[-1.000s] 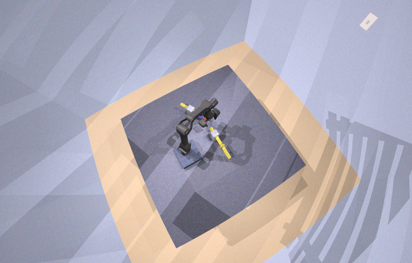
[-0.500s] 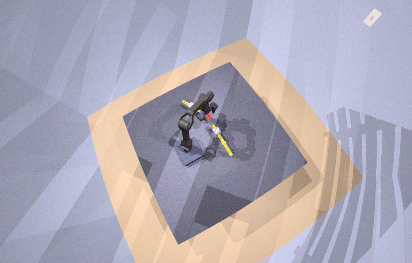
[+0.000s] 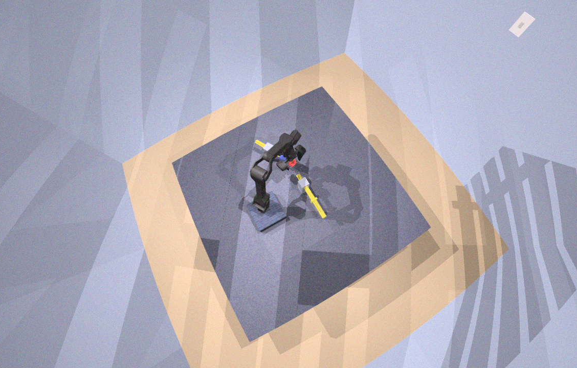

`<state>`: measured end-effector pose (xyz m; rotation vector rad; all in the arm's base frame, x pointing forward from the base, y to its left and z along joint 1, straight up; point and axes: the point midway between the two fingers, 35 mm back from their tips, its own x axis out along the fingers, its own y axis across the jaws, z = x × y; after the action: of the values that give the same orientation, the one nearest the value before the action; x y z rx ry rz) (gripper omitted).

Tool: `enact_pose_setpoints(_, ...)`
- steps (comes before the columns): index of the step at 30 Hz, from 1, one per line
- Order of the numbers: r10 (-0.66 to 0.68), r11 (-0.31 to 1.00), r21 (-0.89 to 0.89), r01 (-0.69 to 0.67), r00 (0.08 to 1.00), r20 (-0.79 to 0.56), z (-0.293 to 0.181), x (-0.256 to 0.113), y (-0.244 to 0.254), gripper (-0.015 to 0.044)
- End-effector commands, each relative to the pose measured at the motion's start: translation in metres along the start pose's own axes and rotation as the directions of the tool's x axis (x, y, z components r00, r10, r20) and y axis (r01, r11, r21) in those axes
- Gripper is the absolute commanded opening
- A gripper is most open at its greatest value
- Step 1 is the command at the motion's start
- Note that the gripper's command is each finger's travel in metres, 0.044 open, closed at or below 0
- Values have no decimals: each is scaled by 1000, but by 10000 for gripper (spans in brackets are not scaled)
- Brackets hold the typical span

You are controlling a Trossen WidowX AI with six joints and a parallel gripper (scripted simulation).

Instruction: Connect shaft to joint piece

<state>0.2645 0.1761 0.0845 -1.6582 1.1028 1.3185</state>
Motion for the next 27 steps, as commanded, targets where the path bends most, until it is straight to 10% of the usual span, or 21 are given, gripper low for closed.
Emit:
enact_pose_setpoints(1,7,1000,-5,-7,1000,2,1,5,2,414)
enact_pose_setpoints(10,7,1000,-5,-7,1000,2,1,5,2,182)
enact_pose_setpoints(27,7,1000,-5,-7,1000,2,1,5,2,182)
